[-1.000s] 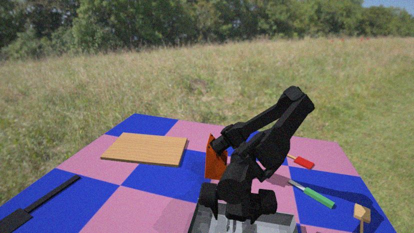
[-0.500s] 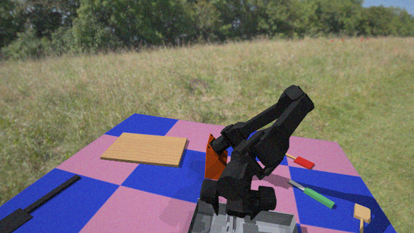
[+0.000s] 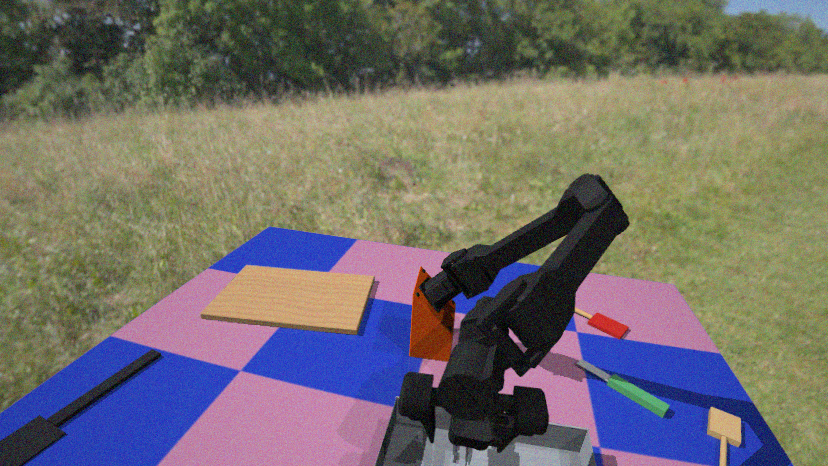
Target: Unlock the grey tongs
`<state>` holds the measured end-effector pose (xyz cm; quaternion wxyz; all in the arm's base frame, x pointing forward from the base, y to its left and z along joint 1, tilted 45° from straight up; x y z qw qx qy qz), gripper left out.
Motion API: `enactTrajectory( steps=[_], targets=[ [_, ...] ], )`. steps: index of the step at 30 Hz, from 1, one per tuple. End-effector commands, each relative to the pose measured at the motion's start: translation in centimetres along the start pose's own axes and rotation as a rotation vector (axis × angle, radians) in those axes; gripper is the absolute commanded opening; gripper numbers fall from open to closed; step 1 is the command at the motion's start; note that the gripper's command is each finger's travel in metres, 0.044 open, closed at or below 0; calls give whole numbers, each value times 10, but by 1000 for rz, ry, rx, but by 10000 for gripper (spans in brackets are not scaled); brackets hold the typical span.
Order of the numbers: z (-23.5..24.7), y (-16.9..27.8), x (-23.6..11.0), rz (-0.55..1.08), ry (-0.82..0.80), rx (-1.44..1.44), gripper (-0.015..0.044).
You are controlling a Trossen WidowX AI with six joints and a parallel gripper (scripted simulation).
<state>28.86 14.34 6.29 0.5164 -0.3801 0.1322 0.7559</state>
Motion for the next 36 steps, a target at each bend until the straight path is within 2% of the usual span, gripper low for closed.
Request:
enactTrajectory(
  steps=[1, 26, 36],
  targets=[
    [0, 0, 7, 1, -1, 3, 440],
    [2, 2, 45, 0, -6, 3, 440],
    [1, 2, 42, 1, -1, 0, 177]
  ],
)
Point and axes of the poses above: the point midway between the two fingers, 35 mm back from their tips, its own x axis out along the fingers, its own z axis across the jaws, y = z × x, the point moved 1 cm from there along -x, back along the fingers, and after that the axes turned 14 degrees about -x, right-handed, at the moved point
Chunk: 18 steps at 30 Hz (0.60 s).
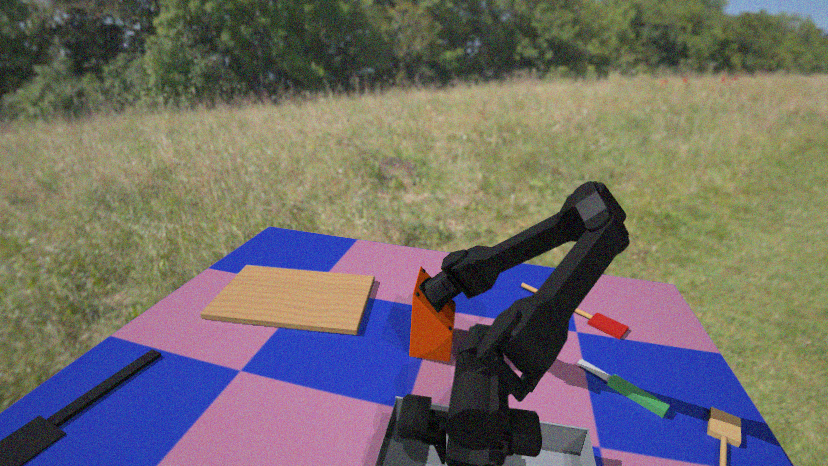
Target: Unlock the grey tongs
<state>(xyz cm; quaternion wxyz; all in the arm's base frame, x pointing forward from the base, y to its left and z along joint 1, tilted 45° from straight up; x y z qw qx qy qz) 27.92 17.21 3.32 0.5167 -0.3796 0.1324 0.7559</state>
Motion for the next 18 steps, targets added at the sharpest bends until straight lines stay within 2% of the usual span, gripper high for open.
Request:
enactTrajectory(
  steps=[1, 2, 17, 18],
  targets=[
    [0, 0, 0, 1, 0, -1, 151],
    [0, 0, 0, 1, 0, -1, 125],
    [0, 0, 0, 1, 0, -1, 25],
    [0, 0, 0, 1, 0, -1, -1]
  ],
)
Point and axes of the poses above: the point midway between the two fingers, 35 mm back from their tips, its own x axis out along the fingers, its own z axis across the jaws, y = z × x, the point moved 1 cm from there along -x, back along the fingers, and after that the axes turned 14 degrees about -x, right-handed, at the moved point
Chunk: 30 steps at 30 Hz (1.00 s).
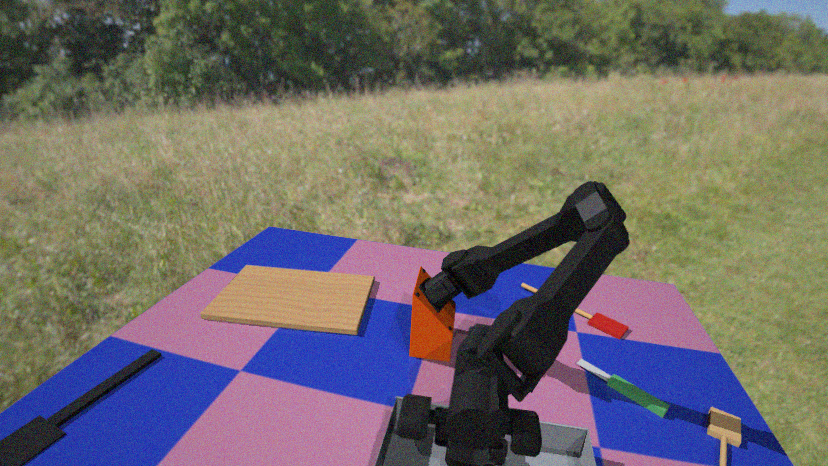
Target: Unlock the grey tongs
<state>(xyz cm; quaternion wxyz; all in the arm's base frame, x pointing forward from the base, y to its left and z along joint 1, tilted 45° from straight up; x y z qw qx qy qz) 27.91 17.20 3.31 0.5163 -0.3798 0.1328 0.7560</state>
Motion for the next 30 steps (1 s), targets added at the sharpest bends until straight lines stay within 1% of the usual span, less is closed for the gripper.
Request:
enactTrajectory(
  steps=[1, 4, 6, 9, 13, 16, 30],
  targets=[
    [0, 0, 0, 0, -1, -1, -28],
    [0, 0, 0, 0, -1, -1, -106],
    [-1, -2, -8, 0, 2, -1, -150],
    [-4, -5, -37, 1, 8, 0, -150],
    [-5, -4, -104, 2, 6, 3, -150],
    [-2, 0, -129, 2, 0, 3, -150],
    [-3, 0, -129, 2, -4, 9, -150]
  ],
)
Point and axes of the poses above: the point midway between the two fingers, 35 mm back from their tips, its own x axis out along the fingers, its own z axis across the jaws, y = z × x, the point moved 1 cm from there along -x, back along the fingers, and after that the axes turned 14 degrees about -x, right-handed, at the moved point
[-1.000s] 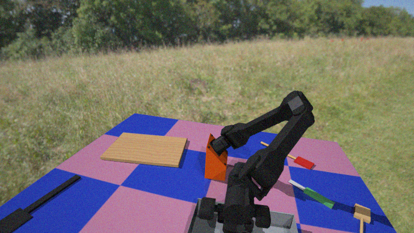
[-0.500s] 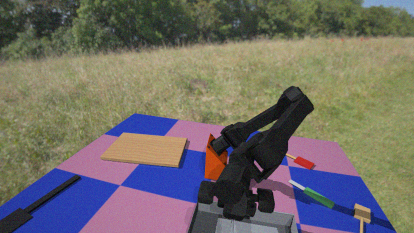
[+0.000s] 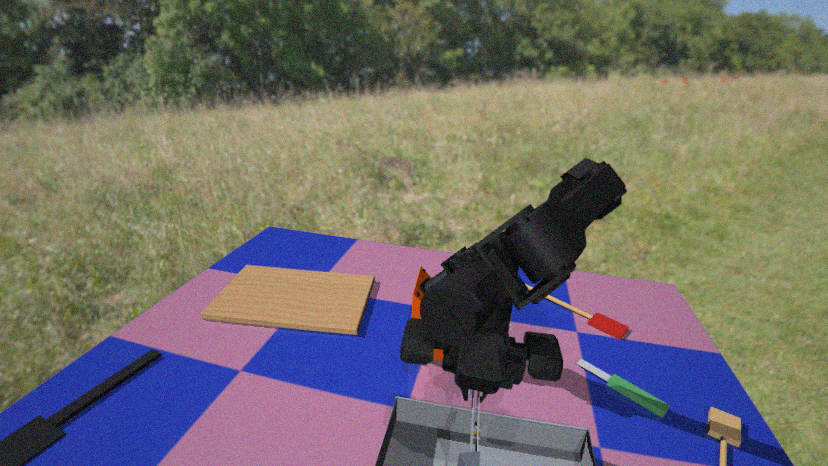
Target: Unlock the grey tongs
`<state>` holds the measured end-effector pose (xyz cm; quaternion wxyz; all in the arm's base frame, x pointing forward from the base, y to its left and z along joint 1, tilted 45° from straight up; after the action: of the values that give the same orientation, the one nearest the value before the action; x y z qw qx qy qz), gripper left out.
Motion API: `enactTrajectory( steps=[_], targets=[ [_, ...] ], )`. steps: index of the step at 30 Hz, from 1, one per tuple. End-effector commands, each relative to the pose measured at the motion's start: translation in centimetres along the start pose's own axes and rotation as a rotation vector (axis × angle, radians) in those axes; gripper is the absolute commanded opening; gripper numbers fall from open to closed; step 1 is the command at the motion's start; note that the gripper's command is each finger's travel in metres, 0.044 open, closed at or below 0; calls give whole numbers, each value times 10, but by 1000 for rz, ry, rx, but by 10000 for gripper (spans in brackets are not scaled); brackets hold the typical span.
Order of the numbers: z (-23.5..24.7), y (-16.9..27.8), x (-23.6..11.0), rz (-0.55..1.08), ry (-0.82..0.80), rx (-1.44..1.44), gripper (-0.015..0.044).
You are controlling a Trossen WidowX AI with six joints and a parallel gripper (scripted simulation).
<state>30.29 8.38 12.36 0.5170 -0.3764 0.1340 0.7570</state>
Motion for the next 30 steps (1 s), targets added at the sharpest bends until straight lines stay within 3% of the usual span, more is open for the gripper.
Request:
enactTrajectory(
  steps=[1, 16, 30],
  targets=[
    [-3, 0, 0, 0, 2, 8, -150],
    [-94, 14, -13, -10, 41, 232, -150],
    [-186, 54, -20, -10, 53, 460, -150]
  ],
)
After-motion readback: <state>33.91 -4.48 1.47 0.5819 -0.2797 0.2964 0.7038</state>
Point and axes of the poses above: the point midway between the two fingers, 35 mm back from their tips, its own x axis out along the fingers, its own z axis across the jaws, y = z × x, the point moved 1 cm from there along -x, back along the fingers, and after that the axes turned 14 degrees about -x, right-handed, at the moved point
